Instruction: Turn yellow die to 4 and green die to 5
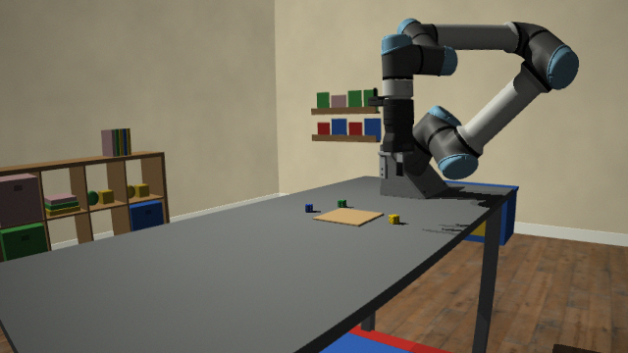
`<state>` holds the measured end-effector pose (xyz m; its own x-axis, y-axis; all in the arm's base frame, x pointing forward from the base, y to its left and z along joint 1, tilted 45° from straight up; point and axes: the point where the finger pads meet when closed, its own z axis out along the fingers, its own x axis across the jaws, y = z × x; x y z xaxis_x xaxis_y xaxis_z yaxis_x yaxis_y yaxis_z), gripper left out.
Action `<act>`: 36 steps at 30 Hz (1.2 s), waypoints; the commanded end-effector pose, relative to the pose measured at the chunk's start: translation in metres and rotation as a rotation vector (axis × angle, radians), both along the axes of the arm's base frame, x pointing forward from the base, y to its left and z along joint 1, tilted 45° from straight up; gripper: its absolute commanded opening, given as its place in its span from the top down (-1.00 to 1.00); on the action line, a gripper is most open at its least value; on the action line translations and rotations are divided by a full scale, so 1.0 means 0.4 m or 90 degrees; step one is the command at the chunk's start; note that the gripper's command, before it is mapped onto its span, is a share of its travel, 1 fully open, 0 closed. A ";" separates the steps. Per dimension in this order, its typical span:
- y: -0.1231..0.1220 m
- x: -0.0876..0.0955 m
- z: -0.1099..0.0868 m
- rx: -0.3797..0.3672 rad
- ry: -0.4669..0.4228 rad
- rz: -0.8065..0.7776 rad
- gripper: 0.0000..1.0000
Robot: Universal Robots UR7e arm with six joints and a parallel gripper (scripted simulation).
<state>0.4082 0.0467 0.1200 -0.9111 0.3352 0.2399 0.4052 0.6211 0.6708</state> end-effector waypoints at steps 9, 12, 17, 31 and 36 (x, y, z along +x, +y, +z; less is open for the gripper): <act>-0.006 0.013 -0.018 -0.015 -0.143 0.141 -1.00; -0.007 0.018 -0.023 -0.020 -0.190 0.188 -1.00; -0.008 0.024 -0.029 -0.027 -0.257 0.254 -1.00; -0.003 0.039 -0.042 -0.046 -0.442 0.437 -1.00; 0.001 0.044 -0.045 -0.054 -0.521 0.515 -1.00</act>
